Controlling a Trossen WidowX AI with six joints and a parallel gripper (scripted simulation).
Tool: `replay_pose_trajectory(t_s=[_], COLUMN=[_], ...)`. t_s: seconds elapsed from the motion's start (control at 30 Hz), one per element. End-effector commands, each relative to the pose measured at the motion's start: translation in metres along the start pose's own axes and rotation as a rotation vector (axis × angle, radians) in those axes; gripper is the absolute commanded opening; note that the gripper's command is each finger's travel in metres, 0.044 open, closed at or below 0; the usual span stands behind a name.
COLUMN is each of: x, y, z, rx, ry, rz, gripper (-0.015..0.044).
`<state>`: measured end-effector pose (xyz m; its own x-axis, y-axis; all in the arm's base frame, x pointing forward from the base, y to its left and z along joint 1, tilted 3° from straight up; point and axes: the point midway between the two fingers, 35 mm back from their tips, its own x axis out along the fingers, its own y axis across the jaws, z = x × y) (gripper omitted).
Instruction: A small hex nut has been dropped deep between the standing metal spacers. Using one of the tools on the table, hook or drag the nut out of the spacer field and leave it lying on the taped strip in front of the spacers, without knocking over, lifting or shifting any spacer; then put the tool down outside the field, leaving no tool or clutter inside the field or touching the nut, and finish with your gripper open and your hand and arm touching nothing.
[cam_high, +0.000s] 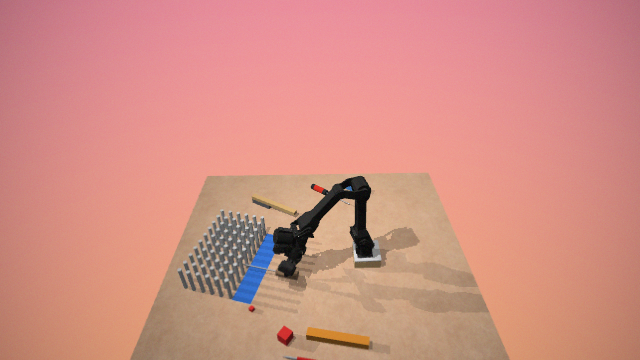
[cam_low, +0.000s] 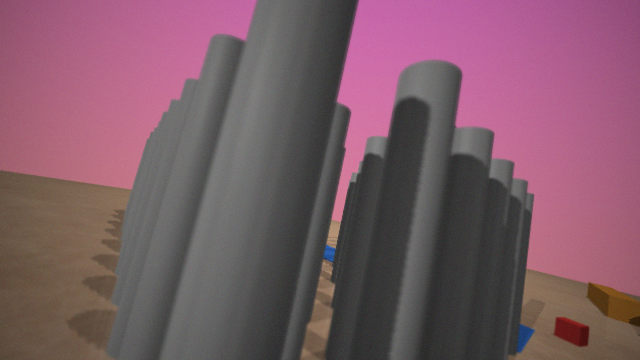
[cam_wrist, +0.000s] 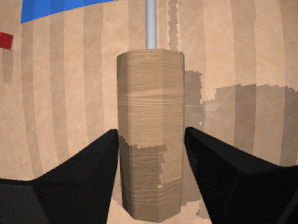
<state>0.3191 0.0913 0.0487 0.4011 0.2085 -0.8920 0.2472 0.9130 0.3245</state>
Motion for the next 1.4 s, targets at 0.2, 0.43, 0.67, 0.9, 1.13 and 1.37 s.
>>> replay_pose_trajectory(t_s=[0.2,0.43,0.67,0.9,1.13,1.37], x=[0.002,0.004,0.005,0.006,0.007,0.008], y=[0.001,0.001,0.001,0.002,0.002,0.002], z=[0.008,0.013,0.017,0.022,0.027,0.031], rx=[-0.004,-0.005,-0.005,-0.005,-0.005,-0.005], ry=[0.000,0.000,-0.001,-0.001,-0.001,-0.002], rz=[0.004,0.004,0.004,0.004,0.004,0.004], gripper=[0.0000,0.0000,0.0000,0.0000,0.0000,0.0000])
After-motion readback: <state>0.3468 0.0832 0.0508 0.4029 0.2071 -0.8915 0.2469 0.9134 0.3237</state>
